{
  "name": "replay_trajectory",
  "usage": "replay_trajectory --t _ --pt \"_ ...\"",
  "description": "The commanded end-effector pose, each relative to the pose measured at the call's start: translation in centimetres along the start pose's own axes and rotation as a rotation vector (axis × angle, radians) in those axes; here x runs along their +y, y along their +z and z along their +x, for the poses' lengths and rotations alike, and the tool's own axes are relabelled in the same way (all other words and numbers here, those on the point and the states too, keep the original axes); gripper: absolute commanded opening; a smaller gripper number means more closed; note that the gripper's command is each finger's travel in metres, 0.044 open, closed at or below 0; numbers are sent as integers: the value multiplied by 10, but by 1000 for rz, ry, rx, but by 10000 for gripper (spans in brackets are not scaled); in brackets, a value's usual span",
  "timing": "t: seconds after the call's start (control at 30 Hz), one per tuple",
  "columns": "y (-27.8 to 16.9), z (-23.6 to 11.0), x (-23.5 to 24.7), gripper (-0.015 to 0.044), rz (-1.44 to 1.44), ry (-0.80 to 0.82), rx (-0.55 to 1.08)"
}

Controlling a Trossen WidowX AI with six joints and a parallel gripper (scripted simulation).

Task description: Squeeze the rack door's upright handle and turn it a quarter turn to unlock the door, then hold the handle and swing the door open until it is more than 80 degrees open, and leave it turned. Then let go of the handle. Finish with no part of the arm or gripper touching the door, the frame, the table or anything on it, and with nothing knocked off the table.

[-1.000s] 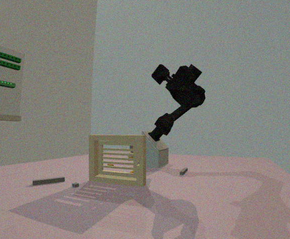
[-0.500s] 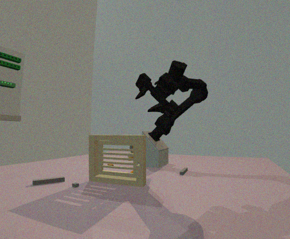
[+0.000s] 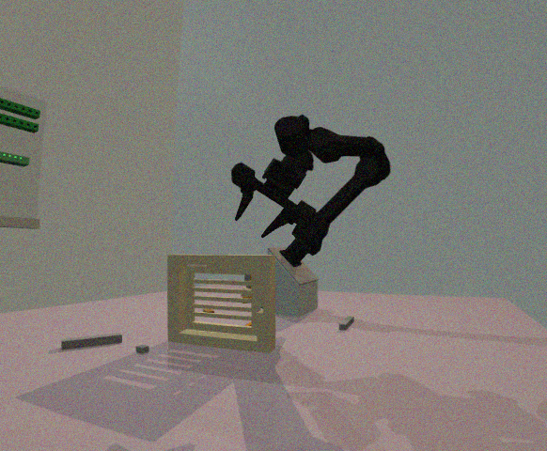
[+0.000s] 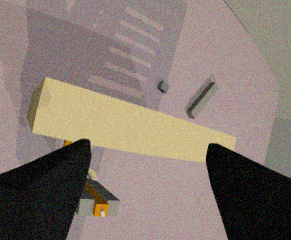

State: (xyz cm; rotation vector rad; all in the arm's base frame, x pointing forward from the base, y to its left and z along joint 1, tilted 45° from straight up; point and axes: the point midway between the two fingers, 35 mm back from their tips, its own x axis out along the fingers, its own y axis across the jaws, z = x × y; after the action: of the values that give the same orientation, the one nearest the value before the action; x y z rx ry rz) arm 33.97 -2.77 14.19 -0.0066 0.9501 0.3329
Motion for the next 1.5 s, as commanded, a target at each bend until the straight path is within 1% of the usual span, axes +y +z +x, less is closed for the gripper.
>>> replay_trajectory --t 0.0,0.37,0.73,0.97,1.47 --pt "-14 10 -1 286 32 91 93" --pt "-43 19 1 286 149 316 265" --pt "-58 18 3 286 301 536 364" --pt "-59 19 3 286 304 539 365" --pt "-64 39 15 286 304 537 365"
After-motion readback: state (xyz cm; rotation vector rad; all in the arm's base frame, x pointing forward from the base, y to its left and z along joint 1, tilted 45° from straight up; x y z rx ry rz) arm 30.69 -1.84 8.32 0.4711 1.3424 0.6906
